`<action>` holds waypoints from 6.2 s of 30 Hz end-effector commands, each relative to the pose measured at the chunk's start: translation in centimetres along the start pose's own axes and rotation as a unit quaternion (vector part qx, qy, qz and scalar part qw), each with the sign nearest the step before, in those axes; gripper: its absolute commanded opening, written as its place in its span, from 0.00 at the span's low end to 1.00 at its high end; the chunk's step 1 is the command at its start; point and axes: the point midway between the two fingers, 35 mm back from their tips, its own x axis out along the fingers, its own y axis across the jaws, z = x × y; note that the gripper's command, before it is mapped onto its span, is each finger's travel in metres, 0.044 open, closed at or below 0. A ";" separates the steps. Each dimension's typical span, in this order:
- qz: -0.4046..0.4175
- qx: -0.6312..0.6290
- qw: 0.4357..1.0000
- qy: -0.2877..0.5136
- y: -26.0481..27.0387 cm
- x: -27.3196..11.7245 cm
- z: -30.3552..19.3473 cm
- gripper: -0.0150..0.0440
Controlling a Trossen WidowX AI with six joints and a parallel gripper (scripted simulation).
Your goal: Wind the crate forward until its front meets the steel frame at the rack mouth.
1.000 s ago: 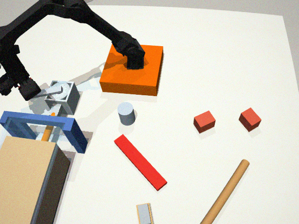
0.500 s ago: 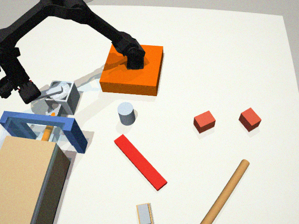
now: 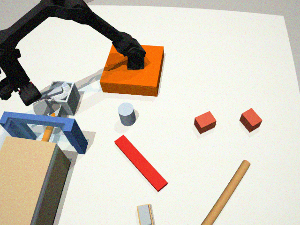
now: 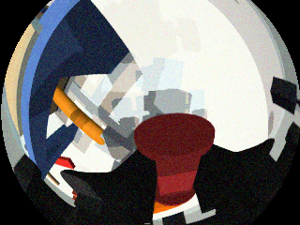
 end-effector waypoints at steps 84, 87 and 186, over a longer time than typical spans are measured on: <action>0.031 -0.022 0.999 -0.001 12.1 -0.6 -5.1 0.25; 0.031 -0.022 0.999 -0.001 12.3 -0.6 -5.5 0.25; 0.029 -0.022 0.999 0.005 7.6 -0.2 -18.5 0.25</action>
